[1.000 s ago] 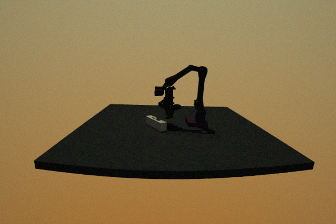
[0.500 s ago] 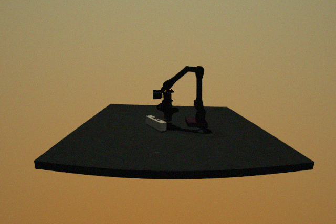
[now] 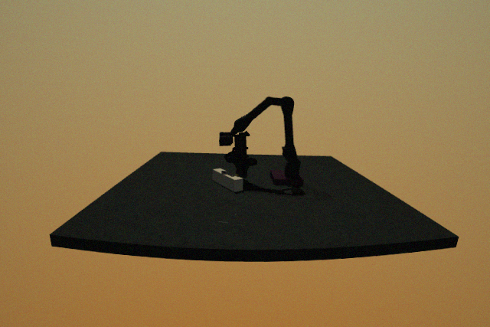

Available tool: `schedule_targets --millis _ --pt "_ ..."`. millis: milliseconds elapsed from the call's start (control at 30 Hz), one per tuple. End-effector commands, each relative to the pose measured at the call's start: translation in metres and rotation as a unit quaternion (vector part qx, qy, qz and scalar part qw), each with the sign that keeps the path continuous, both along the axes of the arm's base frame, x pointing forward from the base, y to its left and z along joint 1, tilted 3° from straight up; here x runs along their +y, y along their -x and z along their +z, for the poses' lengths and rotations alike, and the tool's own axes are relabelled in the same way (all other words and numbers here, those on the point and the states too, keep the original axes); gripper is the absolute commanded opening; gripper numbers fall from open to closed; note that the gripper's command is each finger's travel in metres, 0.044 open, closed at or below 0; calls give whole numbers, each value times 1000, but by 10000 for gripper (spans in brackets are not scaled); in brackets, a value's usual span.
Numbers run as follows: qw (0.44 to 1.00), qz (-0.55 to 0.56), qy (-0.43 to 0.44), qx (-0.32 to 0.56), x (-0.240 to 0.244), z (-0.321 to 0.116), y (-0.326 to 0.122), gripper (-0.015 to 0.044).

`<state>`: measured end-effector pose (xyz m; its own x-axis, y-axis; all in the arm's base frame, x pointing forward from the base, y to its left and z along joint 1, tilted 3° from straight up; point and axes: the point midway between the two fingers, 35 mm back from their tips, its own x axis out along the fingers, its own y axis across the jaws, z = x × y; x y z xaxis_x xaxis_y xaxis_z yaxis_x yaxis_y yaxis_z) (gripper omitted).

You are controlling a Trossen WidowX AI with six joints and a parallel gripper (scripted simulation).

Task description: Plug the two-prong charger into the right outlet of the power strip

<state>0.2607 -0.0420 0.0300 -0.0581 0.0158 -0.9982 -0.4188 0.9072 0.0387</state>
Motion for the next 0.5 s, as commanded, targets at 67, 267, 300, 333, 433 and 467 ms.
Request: schedule_targets --millis 67,267,300,333,433,467 --pt "1000 -6 -1 -5 3 0 -11 0" --pt "1000 -8 -1 -6 6 -1 -19 0" --pt "1000 -9 -2 -6 6 -1 -20 0" --pt "1000 -9 -2 -6 7 -1 -21 0" --pt "1000 -11 -2 -6 9 -2 -25 0" --pt "1000 -11 -2 -6 9 -3 -27 0"
